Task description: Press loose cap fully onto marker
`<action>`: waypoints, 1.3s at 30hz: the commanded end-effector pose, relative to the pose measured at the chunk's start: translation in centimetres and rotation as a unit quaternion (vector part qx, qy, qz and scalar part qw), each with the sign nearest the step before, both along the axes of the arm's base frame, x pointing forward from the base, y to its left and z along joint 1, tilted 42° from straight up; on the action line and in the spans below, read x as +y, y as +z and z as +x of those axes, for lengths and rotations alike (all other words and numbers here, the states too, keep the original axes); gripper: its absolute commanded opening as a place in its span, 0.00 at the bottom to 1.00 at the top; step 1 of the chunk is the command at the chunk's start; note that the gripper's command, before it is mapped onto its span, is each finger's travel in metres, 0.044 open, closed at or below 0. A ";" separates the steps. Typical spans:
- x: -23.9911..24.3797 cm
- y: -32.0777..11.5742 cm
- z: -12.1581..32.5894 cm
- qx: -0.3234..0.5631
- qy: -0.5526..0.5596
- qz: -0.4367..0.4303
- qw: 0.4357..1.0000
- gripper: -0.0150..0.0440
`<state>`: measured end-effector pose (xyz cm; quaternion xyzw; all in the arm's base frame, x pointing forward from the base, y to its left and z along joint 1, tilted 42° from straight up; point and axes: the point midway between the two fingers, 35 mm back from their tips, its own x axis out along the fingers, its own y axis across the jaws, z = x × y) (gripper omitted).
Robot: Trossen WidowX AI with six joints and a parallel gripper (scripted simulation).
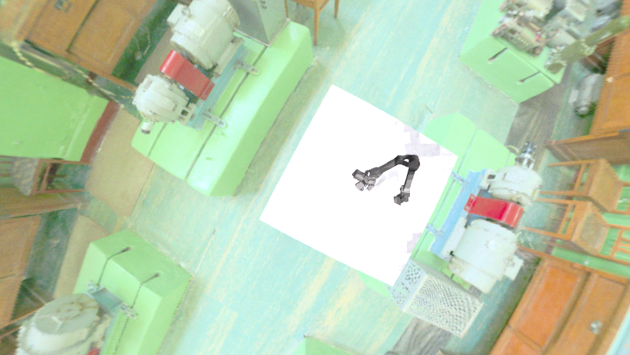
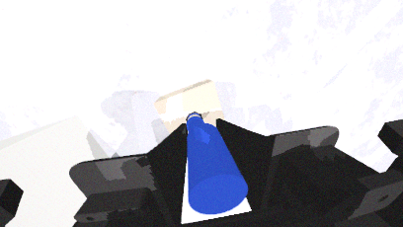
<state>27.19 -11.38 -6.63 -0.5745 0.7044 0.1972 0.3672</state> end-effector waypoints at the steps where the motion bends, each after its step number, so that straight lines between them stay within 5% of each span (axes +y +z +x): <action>1: -1.4 -1.2 -0.7 0.006 -0.015 -0.002 1.000 0.25; 39: -2.6 -3.2 -1.1 0.007 -0.015 -0.003 1.000 0.25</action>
